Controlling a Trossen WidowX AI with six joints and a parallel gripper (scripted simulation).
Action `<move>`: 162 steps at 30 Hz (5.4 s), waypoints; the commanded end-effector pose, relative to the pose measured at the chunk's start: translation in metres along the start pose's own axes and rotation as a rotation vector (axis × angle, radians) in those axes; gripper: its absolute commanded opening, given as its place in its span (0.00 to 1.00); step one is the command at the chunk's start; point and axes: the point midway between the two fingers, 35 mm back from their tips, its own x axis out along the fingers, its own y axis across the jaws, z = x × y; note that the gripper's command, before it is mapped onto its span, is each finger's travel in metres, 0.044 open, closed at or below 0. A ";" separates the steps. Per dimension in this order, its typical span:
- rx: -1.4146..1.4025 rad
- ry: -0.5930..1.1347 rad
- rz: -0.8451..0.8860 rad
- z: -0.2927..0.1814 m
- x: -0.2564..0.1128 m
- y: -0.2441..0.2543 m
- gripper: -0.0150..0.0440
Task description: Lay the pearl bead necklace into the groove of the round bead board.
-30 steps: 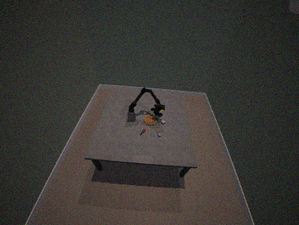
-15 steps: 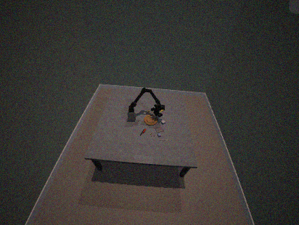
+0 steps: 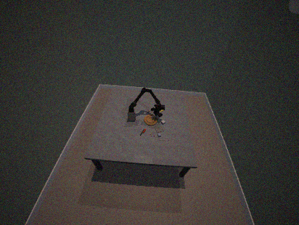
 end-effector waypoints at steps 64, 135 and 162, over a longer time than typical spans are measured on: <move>0.109 -0.002 0.002 -0.011 -0.022 0.008 0.78; 0.114 0.003 0.003 -0.030 -0.023 0.005 0.25; 0.114 0.003 0.004 -0.063 -0.002 -0.001 0.25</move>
